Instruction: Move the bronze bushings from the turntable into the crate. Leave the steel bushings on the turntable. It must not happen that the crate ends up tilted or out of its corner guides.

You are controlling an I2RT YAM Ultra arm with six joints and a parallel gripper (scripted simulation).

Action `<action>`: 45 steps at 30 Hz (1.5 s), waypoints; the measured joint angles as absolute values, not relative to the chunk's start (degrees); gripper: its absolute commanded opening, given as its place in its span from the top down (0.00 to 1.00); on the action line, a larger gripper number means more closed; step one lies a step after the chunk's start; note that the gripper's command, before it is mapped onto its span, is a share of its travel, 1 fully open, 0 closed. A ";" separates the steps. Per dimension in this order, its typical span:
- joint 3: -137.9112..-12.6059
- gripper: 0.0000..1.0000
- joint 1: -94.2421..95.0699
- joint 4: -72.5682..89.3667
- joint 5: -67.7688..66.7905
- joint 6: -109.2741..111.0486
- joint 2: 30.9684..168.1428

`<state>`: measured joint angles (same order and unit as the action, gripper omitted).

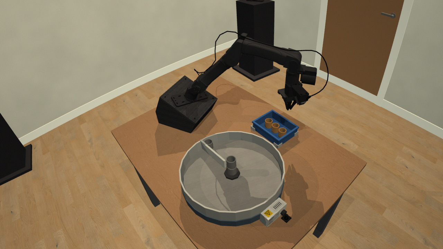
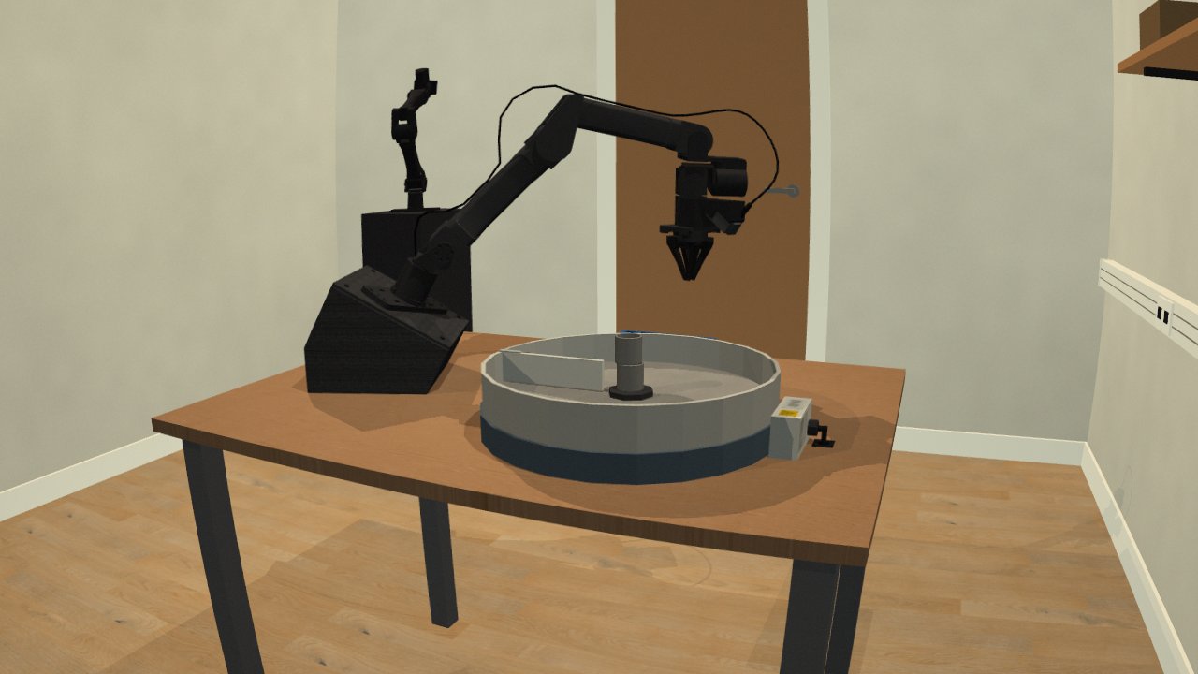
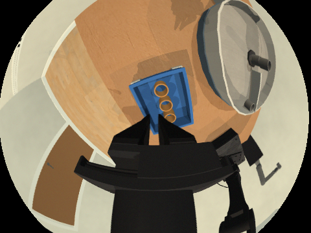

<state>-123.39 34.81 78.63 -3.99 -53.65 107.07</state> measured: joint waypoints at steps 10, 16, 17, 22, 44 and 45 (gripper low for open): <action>-129.97 0.00 35.29 83.11 -4.05 -53.89 108.16; -132.33 0.00 35.29 85.23 -4.19 -54.00 108.18; -132.31 0.00 35.29 85.47 -4.19 -54.00 108.20; -132.33 0.00 35.29 86.15 -4.21 -54.00 108.22; -132.33 0.00 35.29 86.43 -4.21 -54.00 108.27; -132.33 0.00 35.29 86.43 -4.21 -54.00 108.25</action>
<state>-132.33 35.29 86.43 -4.21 -54.00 108.25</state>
